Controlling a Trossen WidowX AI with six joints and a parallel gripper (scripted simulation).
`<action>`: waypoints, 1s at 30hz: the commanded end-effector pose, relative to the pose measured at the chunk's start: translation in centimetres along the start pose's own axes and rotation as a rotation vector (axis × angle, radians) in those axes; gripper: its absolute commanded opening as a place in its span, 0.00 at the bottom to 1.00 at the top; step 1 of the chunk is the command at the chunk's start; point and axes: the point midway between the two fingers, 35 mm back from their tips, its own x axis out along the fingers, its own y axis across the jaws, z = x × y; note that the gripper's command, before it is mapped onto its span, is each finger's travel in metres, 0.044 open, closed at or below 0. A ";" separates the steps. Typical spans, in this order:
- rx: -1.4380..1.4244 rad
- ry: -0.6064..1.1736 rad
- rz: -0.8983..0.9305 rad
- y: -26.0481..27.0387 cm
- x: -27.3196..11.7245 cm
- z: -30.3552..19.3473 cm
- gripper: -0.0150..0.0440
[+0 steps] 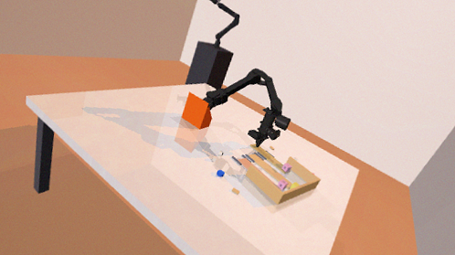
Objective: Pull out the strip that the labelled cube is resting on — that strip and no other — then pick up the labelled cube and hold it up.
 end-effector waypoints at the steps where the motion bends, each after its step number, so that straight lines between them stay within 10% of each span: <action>1: 0.000 0.025 -0.003 0.1 0.7 -1.3 0.25; 30: 0.001 0.026 -0.003 0.2 0.6 -5.5 0.25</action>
